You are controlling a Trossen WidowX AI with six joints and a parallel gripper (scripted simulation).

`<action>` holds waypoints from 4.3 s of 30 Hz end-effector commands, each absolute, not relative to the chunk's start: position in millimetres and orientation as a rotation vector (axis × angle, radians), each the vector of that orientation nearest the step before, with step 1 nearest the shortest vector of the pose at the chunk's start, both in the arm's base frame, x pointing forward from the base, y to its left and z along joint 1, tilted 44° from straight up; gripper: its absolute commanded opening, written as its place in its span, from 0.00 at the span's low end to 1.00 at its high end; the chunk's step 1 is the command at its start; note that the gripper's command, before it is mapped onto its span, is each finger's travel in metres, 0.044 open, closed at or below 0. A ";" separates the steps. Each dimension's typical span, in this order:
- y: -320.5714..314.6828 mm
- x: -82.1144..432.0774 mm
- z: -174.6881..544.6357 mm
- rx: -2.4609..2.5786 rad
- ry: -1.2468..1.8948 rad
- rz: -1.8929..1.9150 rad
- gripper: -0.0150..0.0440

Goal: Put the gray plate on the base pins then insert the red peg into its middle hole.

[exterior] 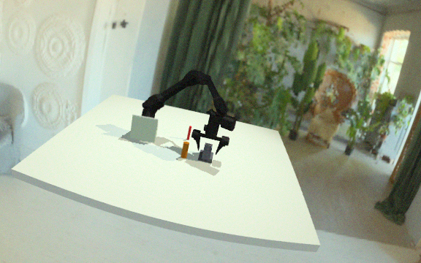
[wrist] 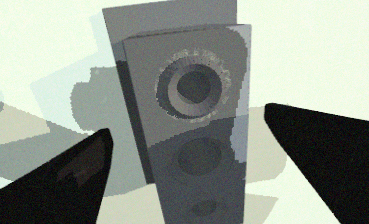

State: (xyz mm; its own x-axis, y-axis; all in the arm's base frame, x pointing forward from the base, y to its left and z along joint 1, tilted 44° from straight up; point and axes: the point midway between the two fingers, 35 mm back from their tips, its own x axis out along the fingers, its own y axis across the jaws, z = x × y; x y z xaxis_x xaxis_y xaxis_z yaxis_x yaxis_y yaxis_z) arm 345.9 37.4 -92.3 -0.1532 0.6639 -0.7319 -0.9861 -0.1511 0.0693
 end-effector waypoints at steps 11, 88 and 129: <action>-42.5 366.0 -8.1 -0.656 0.667 1.640 1.00; 99.5 225.6 84.2 1.270 1.900 -0.275 1.00; 136.7 217.3 44.7 1.271 1.901 -0.272 0.78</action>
